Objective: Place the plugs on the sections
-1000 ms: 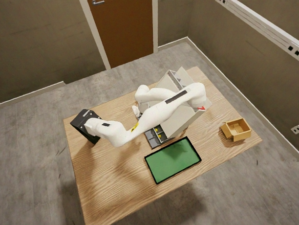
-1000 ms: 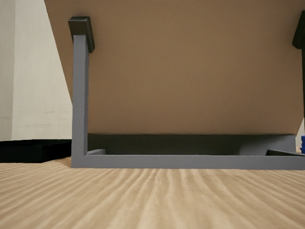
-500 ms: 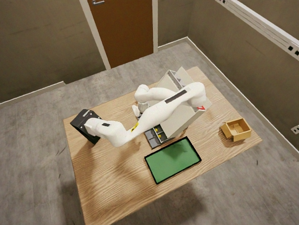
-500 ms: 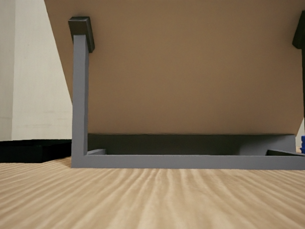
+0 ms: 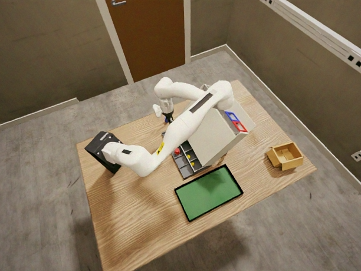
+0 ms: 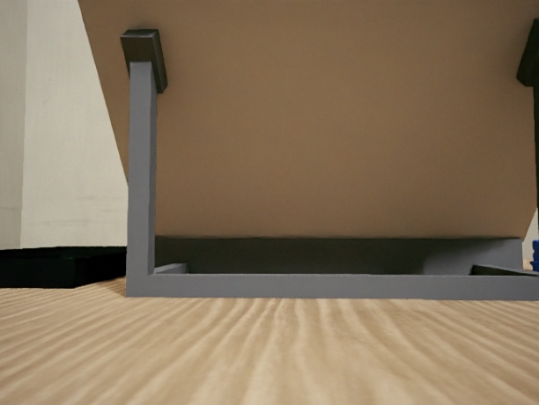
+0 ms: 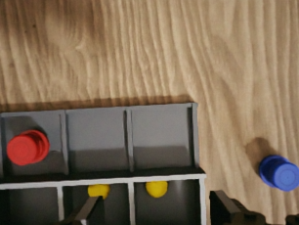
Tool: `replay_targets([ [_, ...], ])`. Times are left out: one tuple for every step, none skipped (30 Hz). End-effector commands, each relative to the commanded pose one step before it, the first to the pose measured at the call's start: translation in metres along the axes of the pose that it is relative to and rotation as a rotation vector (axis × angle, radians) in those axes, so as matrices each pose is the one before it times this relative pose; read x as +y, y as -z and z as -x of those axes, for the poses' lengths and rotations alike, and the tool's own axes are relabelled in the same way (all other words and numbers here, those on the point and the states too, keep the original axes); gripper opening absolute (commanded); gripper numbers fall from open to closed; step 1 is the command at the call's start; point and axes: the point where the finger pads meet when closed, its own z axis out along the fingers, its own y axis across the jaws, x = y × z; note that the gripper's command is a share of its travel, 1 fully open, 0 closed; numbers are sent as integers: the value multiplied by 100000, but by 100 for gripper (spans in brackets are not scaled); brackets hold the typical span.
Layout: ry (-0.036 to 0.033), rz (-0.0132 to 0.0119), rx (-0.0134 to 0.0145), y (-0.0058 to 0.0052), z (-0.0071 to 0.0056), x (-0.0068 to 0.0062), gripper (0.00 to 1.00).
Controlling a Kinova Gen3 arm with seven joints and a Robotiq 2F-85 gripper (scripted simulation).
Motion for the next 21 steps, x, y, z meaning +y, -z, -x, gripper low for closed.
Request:
replay_targets([
  [-26, 767, -203, -2669, 1149, 6402, 70],
  [0, 0, 0, -64, 71, 246, 70],
  [0, 0, 0, -158, 84, 430, 70],
  [0, 0, 0, -254, 107, 651, 70],
  [0, 0, 0, -349, 137, 847, 70],
  [0, 0, 0, -435, 148, 982, 70],
  [0, 0, 0, -456, 153, 981, 70],
  [0, 0, 0, -443, 167, 933, 70],
  [0, 0, 0, -441, 170, 907, 70],
  [0, 0, 0, -306, 116, 613, 70],
  [0, 0, 0, 0, 0, 0, 70],
  [0, 0, 0, 0, 0, 0, 70],
  [0, 0, 0, 0, 0, 0, 70],
  [0, 0, 0, 0, 0, 0, 70],
  [0, 0, 0, 0, 0, 0, 70],
  [0, 0, 0, 0, 0, 0, 70],
  [0, 0, 0, 0, 0, 0, 70],
  [-263, 1061, -854, -612, 232, 1525, 70],
  [0, 0, 0, 0, 0, 0, 70],
  [0, 0, 0, 0, 0, 0, 70],
  [0, 0, 0, 0, 0, 0, 70],
])
